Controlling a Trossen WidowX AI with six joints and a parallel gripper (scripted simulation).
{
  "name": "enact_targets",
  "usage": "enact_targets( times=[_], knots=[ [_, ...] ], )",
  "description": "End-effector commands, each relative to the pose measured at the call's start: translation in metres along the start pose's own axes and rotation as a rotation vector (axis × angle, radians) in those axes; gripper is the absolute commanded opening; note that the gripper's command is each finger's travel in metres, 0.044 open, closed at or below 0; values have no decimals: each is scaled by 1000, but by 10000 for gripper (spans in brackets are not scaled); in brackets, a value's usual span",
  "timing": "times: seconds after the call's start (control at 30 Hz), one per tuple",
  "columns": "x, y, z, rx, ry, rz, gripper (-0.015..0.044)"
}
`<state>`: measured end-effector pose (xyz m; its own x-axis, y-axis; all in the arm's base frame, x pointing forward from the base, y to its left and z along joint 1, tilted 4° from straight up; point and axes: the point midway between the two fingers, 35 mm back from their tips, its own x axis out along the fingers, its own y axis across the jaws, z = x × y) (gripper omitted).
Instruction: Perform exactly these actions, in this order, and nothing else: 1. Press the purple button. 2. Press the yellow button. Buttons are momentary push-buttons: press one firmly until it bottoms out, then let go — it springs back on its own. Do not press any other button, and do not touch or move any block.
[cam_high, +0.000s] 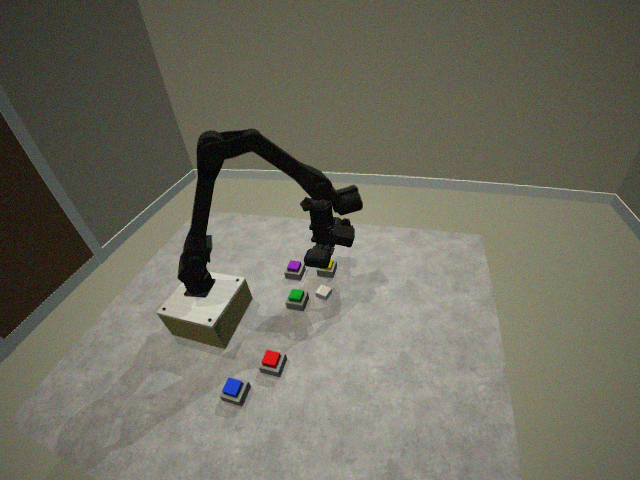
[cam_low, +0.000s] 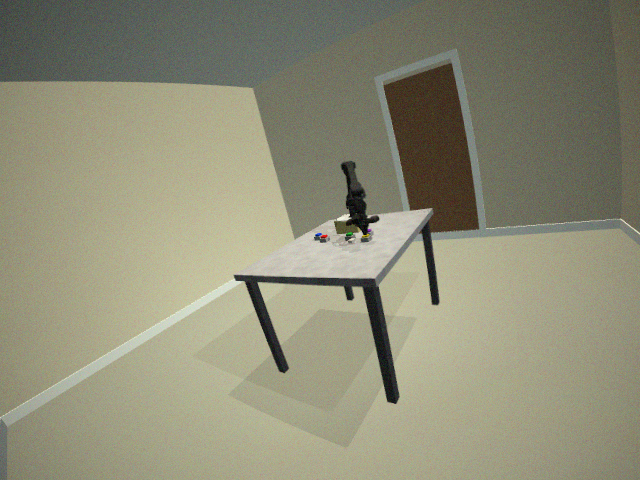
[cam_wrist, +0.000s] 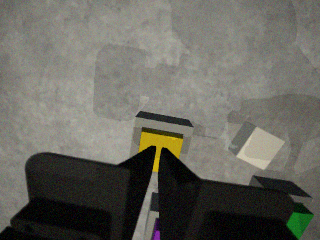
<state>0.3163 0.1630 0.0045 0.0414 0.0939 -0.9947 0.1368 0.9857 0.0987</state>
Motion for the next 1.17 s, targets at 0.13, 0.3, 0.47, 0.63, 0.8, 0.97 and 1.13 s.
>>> enact_targets(
  times=[0.13, 0.3, 0.47, 0.63, 0.8, 0.97, 1.13],
  knots=[
    [2, -1, -1, 6, 7, -3, 20],
    [2, -1, -1, 6, 7, -3, 20],
    [2, -1, -1, 6, 7, -3, 20],
    [-30, -1, -1, 6, 7, -3, 20],
    [-38, 0, -6, 6, 7, -3, 72],
    [-90, -2, -42, 6, 10, -3, 204],
    [-92, -2, -44, 6, 10, -3, 309]
  ],
)
